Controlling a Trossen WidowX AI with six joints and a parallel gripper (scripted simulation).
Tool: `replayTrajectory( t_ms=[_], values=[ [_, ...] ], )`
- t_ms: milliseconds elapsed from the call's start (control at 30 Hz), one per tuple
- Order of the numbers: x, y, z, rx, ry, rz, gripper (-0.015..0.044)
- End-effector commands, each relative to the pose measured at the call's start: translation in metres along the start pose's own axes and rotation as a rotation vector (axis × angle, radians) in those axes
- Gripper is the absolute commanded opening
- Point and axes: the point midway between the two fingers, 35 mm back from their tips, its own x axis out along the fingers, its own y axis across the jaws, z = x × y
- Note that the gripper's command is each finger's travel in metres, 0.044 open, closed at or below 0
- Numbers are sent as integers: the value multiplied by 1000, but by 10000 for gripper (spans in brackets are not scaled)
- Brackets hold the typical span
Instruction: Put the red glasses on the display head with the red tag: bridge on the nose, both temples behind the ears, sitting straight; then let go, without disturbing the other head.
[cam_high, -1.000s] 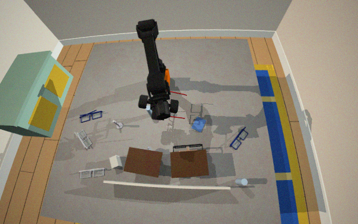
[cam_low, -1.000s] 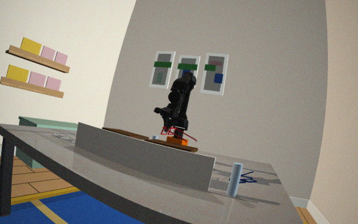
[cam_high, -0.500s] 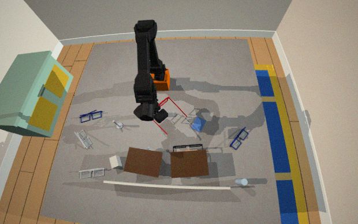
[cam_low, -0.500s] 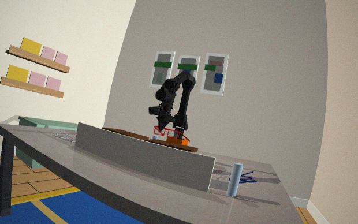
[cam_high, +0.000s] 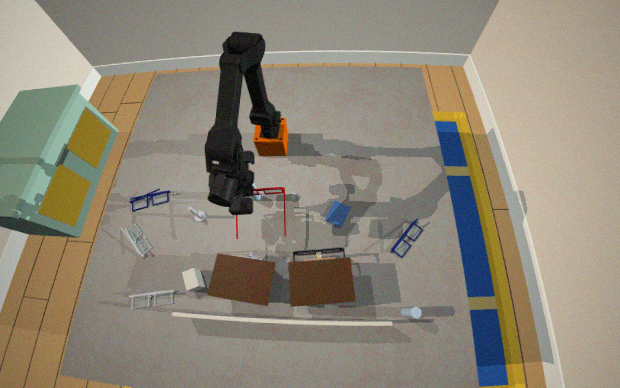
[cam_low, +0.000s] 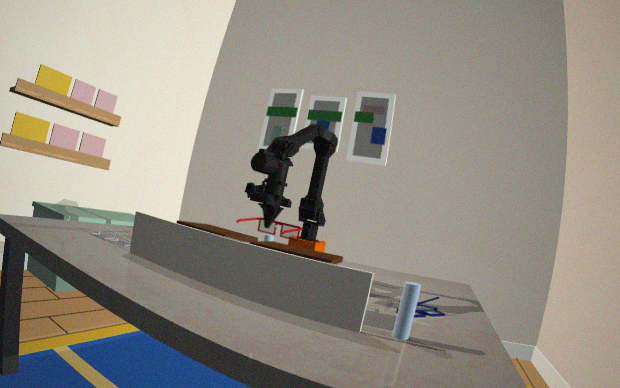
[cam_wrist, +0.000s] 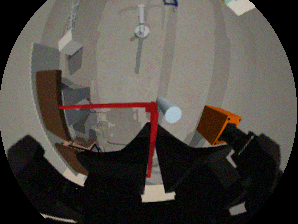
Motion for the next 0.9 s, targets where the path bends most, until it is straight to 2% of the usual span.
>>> replayTrajectory(
  t_ms=[0,433,867],
  values=[
    [1,-1,9,188,26,16,0],
    [14,0,7,199,32,144,0],
    [29,-2,7,197,14,56,0]
  ],
)
